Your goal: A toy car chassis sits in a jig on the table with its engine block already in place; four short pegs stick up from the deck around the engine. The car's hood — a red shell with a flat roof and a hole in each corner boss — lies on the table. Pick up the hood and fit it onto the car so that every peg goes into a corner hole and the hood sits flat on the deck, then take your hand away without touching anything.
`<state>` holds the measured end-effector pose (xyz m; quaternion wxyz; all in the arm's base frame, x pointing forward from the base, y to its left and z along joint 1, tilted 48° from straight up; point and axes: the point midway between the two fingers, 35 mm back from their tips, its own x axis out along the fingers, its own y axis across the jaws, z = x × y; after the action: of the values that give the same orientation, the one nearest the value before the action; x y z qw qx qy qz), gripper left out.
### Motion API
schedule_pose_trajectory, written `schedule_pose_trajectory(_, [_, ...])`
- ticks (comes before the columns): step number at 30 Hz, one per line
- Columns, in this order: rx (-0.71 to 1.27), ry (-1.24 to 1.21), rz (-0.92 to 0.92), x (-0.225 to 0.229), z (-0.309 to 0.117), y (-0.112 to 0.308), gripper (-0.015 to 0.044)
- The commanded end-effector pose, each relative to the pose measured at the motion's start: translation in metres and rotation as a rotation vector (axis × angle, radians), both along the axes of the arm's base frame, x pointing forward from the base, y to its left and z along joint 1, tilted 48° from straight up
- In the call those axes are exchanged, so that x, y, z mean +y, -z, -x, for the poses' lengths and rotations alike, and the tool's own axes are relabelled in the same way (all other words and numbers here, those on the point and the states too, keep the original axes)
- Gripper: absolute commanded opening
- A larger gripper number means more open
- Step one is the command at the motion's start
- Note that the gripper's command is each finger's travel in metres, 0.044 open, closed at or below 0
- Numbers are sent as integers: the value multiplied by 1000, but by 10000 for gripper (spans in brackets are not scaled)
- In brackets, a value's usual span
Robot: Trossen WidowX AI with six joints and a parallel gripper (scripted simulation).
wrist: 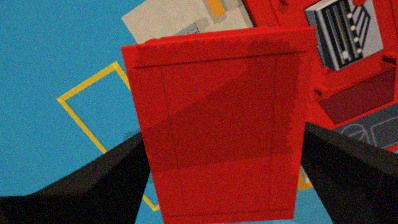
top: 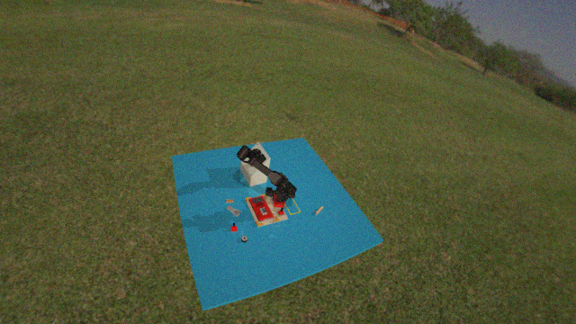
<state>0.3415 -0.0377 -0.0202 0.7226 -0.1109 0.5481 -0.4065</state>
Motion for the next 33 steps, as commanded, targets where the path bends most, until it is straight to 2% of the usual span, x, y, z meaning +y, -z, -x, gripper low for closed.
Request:
schedule_pose_trajectory(1, [83, -65, 16, -17, 4, -15, 0])
schedule_pose_trajectory(18, [328, -285, 64, -72, 10, -71, 0])
schedule_pose_trajectory(33, [334, -290, 66, -84, 7, -62, 0])
